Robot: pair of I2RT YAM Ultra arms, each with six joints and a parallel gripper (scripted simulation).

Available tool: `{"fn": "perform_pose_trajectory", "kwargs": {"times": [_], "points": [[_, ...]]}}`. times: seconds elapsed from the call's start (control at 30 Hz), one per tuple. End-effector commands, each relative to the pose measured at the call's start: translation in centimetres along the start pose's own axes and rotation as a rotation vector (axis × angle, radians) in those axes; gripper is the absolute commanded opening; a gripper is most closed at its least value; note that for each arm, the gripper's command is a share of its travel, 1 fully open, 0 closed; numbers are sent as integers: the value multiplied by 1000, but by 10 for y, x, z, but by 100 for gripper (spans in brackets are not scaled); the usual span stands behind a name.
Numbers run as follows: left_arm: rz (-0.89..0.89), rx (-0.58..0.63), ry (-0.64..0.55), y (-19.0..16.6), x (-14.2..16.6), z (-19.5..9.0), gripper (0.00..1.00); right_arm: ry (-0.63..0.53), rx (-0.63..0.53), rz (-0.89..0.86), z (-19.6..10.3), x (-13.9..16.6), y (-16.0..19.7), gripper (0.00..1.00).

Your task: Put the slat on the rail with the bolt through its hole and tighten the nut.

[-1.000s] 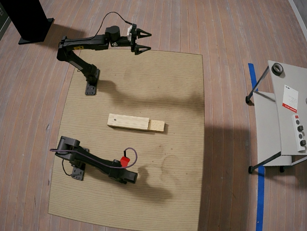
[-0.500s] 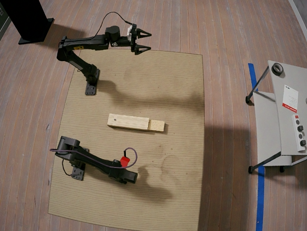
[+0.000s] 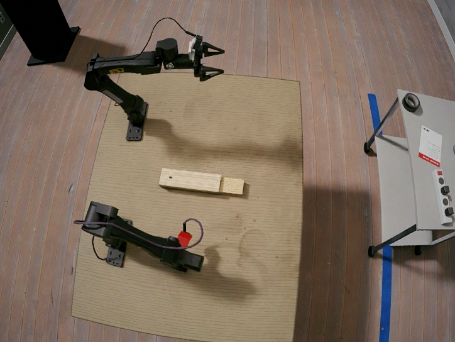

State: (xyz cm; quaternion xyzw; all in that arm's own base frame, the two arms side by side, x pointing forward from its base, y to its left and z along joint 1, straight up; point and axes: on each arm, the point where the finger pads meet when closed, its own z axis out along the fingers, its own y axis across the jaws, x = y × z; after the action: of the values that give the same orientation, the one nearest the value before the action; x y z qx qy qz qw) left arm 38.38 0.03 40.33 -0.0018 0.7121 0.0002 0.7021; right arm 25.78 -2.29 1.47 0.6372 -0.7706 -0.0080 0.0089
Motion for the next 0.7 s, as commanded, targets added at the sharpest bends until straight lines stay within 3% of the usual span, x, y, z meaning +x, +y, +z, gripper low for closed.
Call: {"fn": "perform_pose_trajectory", "kwargs": {"times": [0.0,0.67], "points": [[2,3,-27,1,-8,-3,100,-4,34,0,-20,-1,-8,12],[2,3,-27,1,-8,-3,100,-4,34,0,-44,0,-7,12]]}}
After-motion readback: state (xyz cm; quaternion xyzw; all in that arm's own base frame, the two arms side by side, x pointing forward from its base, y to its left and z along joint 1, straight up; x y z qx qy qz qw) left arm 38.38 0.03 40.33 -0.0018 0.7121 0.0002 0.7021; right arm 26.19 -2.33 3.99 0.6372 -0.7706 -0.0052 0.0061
